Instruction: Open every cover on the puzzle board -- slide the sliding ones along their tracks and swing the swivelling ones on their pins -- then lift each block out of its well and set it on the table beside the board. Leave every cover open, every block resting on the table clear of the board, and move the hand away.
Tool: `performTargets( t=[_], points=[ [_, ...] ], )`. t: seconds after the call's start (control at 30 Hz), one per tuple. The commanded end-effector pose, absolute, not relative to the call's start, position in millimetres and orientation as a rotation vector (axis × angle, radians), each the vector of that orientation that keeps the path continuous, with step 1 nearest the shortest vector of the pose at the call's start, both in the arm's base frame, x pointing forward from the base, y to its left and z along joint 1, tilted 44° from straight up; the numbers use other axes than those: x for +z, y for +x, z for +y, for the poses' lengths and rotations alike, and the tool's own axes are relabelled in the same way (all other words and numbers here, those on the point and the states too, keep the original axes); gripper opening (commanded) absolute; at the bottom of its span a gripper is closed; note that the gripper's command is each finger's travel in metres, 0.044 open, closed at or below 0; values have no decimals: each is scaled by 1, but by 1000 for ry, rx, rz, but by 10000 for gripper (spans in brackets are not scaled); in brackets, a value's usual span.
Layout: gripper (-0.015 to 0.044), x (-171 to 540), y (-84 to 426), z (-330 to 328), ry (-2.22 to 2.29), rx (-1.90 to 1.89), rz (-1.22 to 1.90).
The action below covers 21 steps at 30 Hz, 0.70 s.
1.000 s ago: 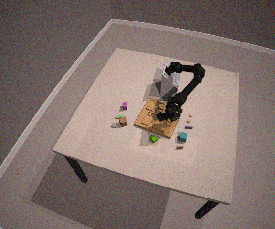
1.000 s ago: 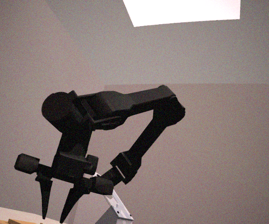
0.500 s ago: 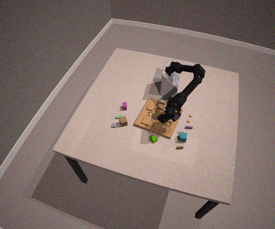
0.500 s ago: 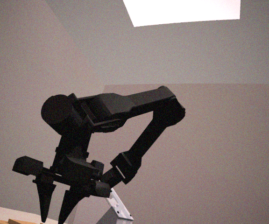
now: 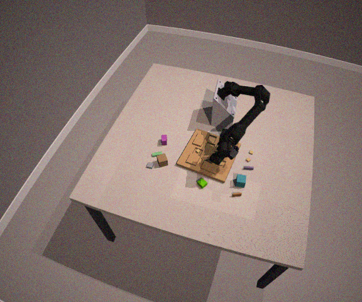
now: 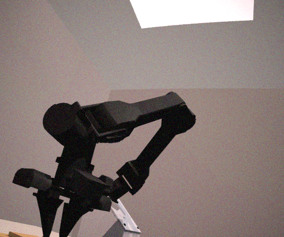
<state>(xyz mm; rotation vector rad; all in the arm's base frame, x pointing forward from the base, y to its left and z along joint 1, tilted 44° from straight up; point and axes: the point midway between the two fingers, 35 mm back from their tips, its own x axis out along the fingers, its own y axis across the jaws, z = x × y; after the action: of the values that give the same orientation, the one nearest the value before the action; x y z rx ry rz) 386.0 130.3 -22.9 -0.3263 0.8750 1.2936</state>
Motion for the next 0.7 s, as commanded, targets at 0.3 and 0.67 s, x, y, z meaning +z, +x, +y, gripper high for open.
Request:
performTargets(
  t=[0.3, 0.67],
  points=[
    [144, -26, 386, 134, -497, 1394, 731],
    [144, -29, 386, 137, -633, 1465, 612]
  ],
)
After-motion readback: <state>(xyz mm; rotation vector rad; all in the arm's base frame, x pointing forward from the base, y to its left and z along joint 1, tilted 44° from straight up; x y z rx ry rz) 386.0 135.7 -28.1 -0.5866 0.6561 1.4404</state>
